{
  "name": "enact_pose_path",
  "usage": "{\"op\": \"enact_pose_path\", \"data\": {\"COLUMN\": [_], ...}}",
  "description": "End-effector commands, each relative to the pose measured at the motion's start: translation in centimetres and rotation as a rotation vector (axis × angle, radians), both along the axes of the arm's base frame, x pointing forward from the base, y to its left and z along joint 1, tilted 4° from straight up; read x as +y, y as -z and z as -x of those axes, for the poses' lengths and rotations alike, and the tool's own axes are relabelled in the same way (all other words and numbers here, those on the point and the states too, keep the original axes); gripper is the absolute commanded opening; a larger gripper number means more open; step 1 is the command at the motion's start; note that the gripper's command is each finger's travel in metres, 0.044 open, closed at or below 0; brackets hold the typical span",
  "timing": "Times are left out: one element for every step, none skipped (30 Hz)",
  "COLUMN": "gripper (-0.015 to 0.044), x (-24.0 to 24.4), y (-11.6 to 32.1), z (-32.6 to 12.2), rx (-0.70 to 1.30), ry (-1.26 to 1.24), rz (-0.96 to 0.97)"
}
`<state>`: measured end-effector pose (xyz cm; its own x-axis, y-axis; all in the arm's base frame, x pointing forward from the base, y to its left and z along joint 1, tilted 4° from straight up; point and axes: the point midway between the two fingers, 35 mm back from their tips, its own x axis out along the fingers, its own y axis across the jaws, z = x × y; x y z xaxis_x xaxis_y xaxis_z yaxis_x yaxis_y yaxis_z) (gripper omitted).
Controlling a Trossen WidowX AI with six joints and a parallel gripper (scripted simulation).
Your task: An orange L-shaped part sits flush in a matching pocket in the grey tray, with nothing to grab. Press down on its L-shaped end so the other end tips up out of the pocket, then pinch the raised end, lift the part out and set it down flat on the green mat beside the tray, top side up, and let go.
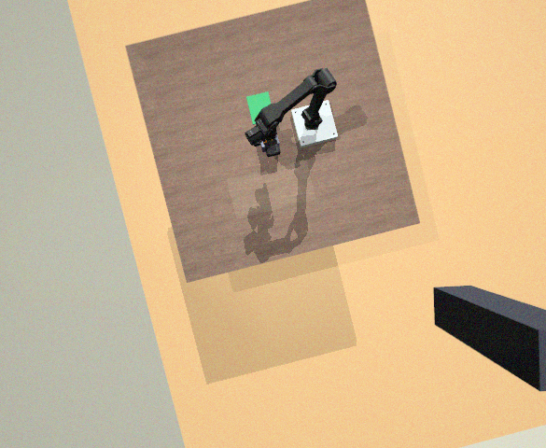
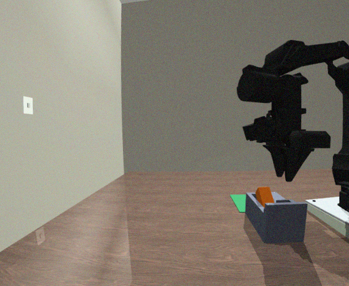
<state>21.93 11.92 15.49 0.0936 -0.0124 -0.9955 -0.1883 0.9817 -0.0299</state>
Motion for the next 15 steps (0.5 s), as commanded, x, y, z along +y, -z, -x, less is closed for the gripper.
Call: {"op": "enact_pose_path", "data": {"gripper": [0.018, 0.018, 0.018, 0.018, 0.018, 0.018, 0.018, 0.018, 0.018, 0.018, 0.018, 0.018, 0.0206, 0.0233, 0.0259], "x": [-0.01, -0.01, -0.01, -0.01, -0.01, -0.01, -0.01, -0.01, -0.01, -0.01, -0.01, -0.01, -0.07, -0.19, -0.36], "y": [0.1, 0.1, 0.1, 0.1, 0.1, 0.1, 0.1, 0.1, 0.1, 0.1, 0.1, 0.1, 0.09, 0.08, 0.06], "z": [0.02, 0.02, 0.02, 0.02, 0.02, 0.02, 0.02, 0.02, 0.02, 0.02, 0.02, 0.02, -0.01, -0.07, -0.15], "rx": [0.001, 0.001, 0.001, 0.001, 0.001, 0.001, 0.001, 0.001, 0.001, 0.001, 0.001, 0.001, 0.001, 0.002, 0.002], "ry": [0.0, 0.0, 0.0, 0.0, 0.0, 0.0, 0.0, 0.0, 0.0, 0.0, 0.0, 0.0, -0.013, -0.04, -0.079], "rz": [0.001, 0.001, 0.001, 0.001, 0.001, 0.001, 0.001, 0.001, 0.001, 0.001, 0.001, 0.001, 0.002, 0.005, 0.009]}}
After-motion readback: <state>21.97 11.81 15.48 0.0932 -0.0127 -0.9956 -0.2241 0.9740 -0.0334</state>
